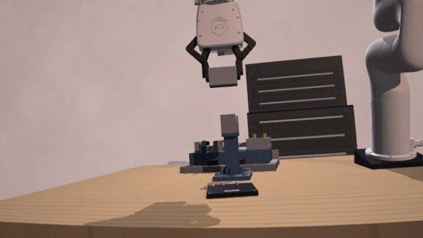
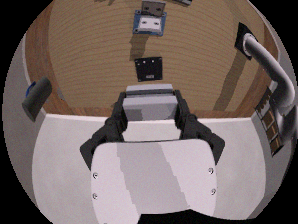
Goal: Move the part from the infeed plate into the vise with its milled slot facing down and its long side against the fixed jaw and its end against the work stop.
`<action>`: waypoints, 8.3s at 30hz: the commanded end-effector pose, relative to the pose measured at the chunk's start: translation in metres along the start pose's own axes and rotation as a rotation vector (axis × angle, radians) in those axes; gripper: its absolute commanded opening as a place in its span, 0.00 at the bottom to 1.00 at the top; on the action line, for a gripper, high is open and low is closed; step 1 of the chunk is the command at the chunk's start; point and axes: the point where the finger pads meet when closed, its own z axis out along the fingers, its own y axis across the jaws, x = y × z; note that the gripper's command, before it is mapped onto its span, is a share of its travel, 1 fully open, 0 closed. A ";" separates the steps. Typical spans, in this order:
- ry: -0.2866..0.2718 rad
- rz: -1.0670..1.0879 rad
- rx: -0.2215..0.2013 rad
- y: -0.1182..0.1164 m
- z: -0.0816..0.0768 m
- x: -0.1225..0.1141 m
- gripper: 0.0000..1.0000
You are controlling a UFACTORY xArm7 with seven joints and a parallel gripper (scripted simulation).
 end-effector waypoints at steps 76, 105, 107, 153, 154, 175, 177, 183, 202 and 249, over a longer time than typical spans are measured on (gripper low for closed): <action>-0.005 0.150 0.004 0.011 0.000 0.122 0.00; -0.068 0.150 0.009 0.009 -0.001 0.123 0.00; -0.080 0.150 0.009 0.009 -0.001 0.123 0.00; -0.484 0.146 0.040 0.010 0.000 0.127 0.00; -0.496 0.146 0.041 0.010 0.000 0.127 0.00; -0.696 0.143 0.056 0.010 0.001 0.129 0.00; -0.712 0.142 0.057 0.010 0.001 0.129 0.00; -0.745 0.142 0.059 0.010 0.002 0.129 0.00; -0.788 0.141 0.063 0.010 0.002 0.130 0.00; -0.789 0.141 0.063 0.010 0.008 0.130 0.00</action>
